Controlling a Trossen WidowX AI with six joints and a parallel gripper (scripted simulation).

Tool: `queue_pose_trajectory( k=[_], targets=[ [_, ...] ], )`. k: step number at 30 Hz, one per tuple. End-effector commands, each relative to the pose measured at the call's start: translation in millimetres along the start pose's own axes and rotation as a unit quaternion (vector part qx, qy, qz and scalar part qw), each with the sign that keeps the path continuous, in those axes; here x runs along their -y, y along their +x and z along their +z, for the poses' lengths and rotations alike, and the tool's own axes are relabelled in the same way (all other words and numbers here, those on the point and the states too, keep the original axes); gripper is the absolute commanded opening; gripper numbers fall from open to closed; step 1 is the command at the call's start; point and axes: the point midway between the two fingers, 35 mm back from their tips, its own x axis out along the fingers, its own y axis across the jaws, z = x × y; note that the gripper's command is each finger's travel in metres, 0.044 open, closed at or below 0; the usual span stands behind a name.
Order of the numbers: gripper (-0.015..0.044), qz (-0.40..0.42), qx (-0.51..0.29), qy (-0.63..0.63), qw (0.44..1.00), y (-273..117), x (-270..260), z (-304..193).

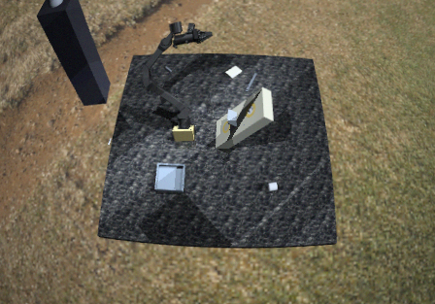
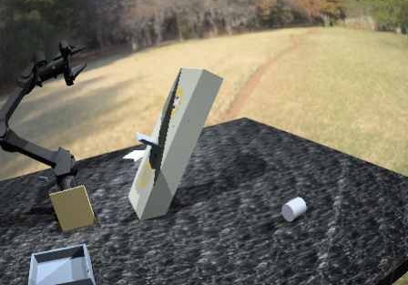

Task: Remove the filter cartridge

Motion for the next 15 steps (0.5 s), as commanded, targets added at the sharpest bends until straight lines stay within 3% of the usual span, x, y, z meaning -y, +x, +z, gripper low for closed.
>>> queue_pose_trajectory(
  k=[1, 5, 11, 15],
  targets=[
    [0.0374, 0.000, -0.002, 0.001, 1.000, 1.2, -0.2, -0.8],
    [0.0269, 0.004, -0.042, 0.038, 0.998, 28.9, -2.0, -21.7],
    [0.0111, -0.004, -0.165, 0.177, 0.970, 96.4, 11.5, -98.2],
    [0.0094, -0.021, -0.246, 0.294, 0.923, 126.0, 31.3, -161.0]
  ],
)
